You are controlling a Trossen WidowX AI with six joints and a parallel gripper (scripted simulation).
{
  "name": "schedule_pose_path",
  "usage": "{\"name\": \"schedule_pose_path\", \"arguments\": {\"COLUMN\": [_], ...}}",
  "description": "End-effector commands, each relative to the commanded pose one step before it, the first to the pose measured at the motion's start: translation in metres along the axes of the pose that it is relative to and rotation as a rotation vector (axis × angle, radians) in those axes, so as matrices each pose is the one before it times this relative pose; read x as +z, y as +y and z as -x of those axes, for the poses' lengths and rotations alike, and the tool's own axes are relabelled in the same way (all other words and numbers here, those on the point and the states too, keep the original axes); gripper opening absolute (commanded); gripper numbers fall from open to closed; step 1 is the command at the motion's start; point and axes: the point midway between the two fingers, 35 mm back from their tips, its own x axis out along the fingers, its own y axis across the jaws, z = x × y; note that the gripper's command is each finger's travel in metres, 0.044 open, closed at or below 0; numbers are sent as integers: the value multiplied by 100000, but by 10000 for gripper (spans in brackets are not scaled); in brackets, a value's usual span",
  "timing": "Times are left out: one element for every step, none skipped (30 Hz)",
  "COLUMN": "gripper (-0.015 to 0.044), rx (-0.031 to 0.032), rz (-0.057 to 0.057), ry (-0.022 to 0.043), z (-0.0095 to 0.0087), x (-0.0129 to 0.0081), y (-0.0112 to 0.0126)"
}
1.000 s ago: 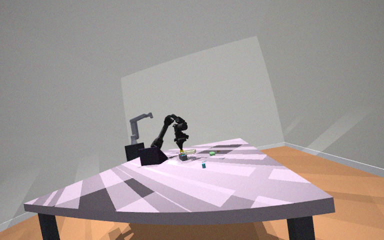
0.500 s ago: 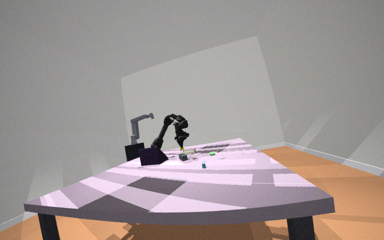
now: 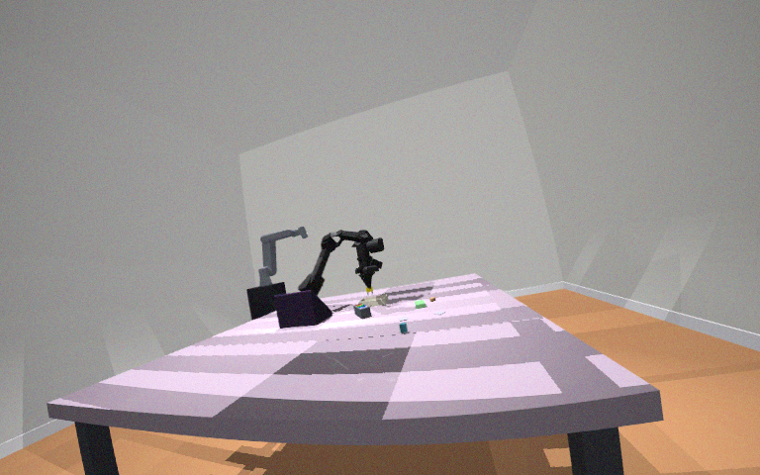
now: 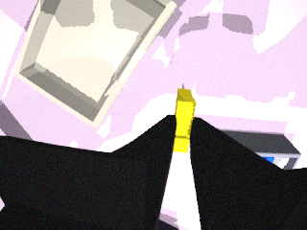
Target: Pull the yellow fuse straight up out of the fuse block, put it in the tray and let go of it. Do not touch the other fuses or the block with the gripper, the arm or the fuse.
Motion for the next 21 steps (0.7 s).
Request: {"name": "schedule_pose_path", "arguments": {"gripper": [0,0,0,0,0,0,0,0,0,0,0,0,0,0,0,0,0,0,0,0,0], "rx": [119,166,192,218,245,272,298,325,288,181,62,0,0,-2,-5,-7,-8,-7,-6,-5,-3], "rz": [98,27,29,30,31,31,31,31,25,15,5,0,0,1,2,3,3,3,3,3,3], "ry": [-1028,-117,-124,-130,-136,-140,-144,-147,-122,-74,-25,0,0,1,3,4,4,3,2,1,0], "z": [245,11,12,12,13,14,14,15,13,8,3,0,0,-26,-78,-130,-160,-161,-161,-161,-160], "x": [1421,294,278,261,245,228,211,194,146,82,26,0,0,1,4,6,7,6,6,5,5], "y": [2419,666,674,682,690,697,704,710,588,354,118,0,0,-2,-5,-7,-8,-7,-6,-5,-4]}}
